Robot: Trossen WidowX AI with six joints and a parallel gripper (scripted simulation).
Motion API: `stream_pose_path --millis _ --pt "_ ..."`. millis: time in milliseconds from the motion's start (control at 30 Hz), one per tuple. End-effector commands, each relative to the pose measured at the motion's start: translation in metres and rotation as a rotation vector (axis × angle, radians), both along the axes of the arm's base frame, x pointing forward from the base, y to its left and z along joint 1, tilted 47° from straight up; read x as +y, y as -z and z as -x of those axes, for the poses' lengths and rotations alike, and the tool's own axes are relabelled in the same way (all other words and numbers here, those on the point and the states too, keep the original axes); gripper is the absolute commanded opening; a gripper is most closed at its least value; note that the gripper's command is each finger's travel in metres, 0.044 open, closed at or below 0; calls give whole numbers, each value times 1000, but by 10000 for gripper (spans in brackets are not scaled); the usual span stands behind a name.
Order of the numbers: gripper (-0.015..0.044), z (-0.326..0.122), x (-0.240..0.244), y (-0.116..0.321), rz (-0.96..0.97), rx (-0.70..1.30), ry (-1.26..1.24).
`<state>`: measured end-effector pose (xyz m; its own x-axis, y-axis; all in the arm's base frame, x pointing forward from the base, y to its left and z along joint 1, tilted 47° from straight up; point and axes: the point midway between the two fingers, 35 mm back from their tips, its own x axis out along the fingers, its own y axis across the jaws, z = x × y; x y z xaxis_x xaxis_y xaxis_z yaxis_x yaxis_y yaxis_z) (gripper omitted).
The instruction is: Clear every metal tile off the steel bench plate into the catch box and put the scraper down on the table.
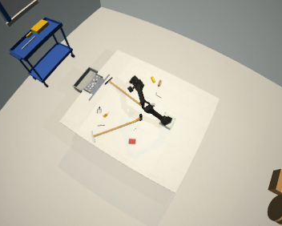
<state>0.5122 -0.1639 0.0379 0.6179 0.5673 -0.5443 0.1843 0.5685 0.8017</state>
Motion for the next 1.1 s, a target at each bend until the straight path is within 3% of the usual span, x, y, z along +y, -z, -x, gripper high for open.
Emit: stream_pose_path --millis 0,1067 --pt "440 -7 10 12 11 28 -30" --pt "440 -27 108 87 71 236 -284"
